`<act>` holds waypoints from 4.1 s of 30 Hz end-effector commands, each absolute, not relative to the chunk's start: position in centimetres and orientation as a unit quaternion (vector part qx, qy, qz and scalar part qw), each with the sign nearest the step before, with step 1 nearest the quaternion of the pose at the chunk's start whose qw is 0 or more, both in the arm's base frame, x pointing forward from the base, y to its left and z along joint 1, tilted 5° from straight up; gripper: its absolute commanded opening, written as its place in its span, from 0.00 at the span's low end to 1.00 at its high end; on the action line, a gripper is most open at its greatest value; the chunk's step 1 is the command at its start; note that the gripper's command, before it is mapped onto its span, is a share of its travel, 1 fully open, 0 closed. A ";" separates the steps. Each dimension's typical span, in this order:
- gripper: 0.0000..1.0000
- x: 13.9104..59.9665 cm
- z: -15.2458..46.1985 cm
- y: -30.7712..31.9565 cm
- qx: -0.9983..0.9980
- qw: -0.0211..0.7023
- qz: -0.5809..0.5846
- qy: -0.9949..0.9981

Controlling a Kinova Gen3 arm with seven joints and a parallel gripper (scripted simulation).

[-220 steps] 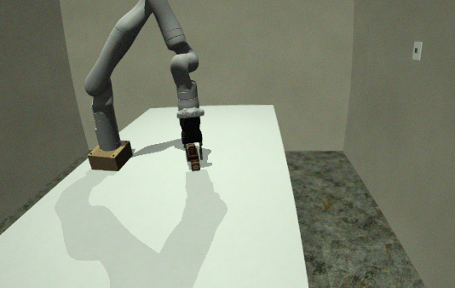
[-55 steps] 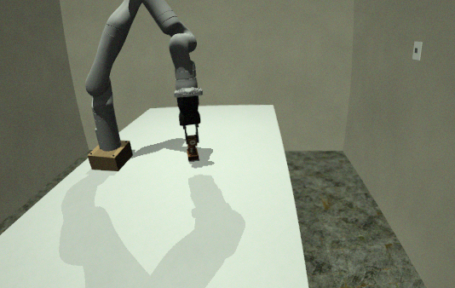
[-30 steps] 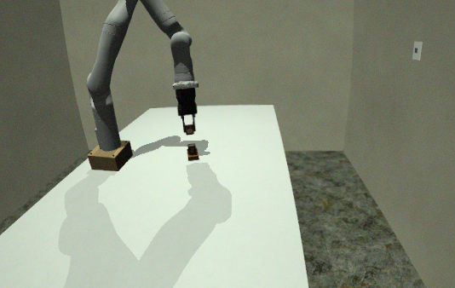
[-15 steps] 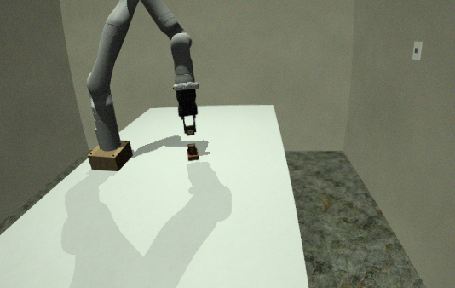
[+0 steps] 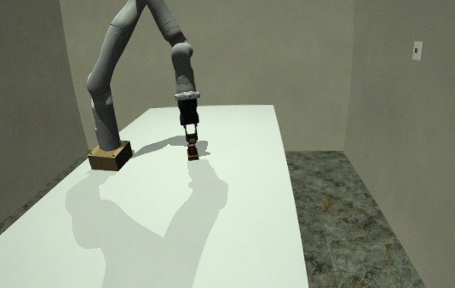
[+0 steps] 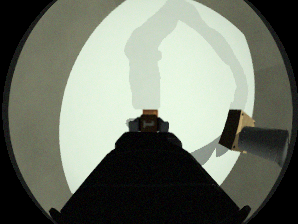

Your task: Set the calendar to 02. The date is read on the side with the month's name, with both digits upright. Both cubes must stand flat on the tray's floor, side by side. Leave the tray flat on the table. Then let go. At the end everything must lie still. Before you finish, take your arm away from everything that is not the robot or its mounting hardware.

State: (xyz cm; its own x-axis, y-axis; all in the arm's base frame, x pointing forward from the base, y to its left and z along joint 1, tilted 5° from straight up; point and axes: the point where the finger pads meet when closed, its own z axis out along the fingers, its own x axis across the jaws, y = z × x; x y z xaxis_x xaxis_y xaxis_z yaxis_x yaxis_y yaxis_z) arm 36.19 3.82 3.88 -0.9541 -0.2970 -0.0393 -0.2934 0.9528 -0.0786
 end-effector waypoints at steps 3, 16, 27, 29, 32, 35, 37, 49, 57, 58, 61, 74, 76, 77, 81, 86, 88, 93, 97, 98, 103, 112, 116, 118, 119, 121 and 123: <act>0.60 36.0 2.6 3.3 -0.146 0.020 -0.039 0.988; 0.60 36.1 1.8 3.3 -0.146 0.020 -0.039 0.988; 0.60 36.1 1.8 3.3 -0.146 0.020 -0.039 0.988; 0.60 36.1 1.8 3.3 -0.146 0.020 -0.039 0.988; 0.60 36.1 1.8 3.3 -0.146 0.020 -0.039 0.988; 0.60 36.1 1.8 3.3 -0.146 0.020 -0.039 0.988; 0.60 36.1 1.8 3.3 -0.146 0.020 -0.039 0.988; 0.60 36.1 1.8 3.3 -0.146 0.020 -0.039 0.988; 0.60 36.1 1.7 3.3 -0.146 0.020 -0.039 0.988; 0.60 36.1 1.7 3.3 -0.146 0.020 -0.039 0.988; 0.60 36.1 1.6 3.3 -0.146 0.020 -0.039 0.988; 0.60 36.1 0.8 3.2 -0.146 0.020 -0.039 0.988; 0.60 36.1 0.6 3.2 -0.146 0.020 -0.039 0.988; 0.60 36.1 0.5 3.2 -0.146 0.020 -0.039 0.988; 0.60 36.2 0.1 3.2 -0.146 0.020 -0.039 0.988; 0.60 36.2 -0.1 3.1 -0.146 0.020 -0.039 0.988; 0.60 36.2 -0.3 3.1 -0.146 0.020 -0.039 0.988; 0.60 36.2 -0.6 3.1 -0.146 0.020 -0.039 0.988; 0.60 36.2 -0.7 3.1 -0.146 0.020 -0.039 0.988; 0.60 36.2 -0.7 3.1 -0.146 0.020 -0.039 0.988; 0.60 36.2 -0.8 3.1 -0.146 0.020 -0.039 0.988; 0.60 36.2 -0.8 3.1 -0.146 0.020 -0.039 0.988; 0.60 36.2 -0.8 3.1 -0.146 0.020 -0.039 0.988; 0.60 36.2 -0.8 3.1 -0.146 0.020 -0.039 0.988; 0.60 36.2 -0.8 3.1 -0.146 0.020 -0.039 0.988; 0.60 36.2 -0.8 3.1 -0.146 0.020 -0.039 0.988; 0.60 36.2 -0.8 3.1 -0.146 0.020 -0.039 0.988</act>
